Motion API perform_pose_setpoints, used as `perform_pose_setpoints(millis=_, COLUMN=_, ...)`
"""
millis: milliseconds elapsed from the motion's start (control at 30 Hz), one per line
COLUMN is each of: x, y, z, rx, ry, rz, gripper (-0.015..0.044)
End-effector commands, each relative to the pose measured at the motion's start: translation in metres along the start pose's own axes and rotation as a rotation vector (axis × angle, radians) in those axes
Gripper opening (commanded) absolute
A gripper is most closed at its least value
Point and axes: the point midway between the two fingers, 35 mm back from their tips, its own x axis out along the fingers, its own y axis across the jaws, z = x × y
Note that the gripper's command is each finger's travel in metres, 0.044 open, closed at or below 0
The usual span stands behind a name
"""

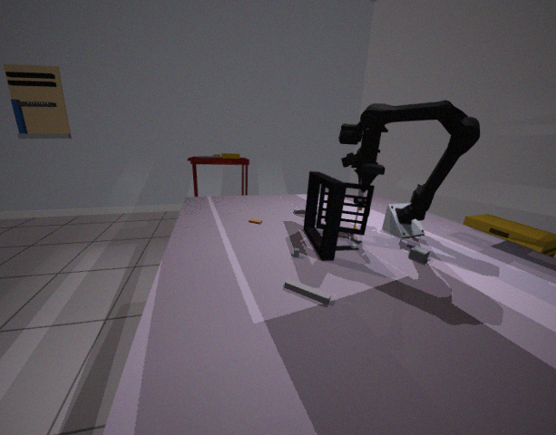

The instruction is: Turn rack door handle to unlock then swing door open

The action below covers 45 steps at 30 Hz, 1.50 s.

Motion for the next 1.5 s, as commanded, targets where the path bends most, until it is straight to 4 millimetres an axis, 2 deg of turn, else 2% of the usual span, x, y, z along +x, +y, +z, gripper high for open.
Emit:
perform_pose_setpoints(millis=0, x=0.0, y=-0.008, z=0.003, rx=-0.084, ry=-0.001, rz=-0.001, gripper=0.0013)
perform_pose_setpoints(millis=633, x=0.0, y=-0.052, z=0.02, rx=-0.398, ry=-0.002, rz=-0.004, gripper=0.0013)
perform_pose_setpoints(millis=1200, x=0.0, y=-0.053, z=0.021, rx=-0.408, ry=-0.002, rz=-0.004, gripper=0.0013)
perform_pose_setpoints(millis=1467, x=0.0, y=-0.053, z=0.021, rx=-0.408, ry=-0.002, rz=-0.004, gripper=0.0223)
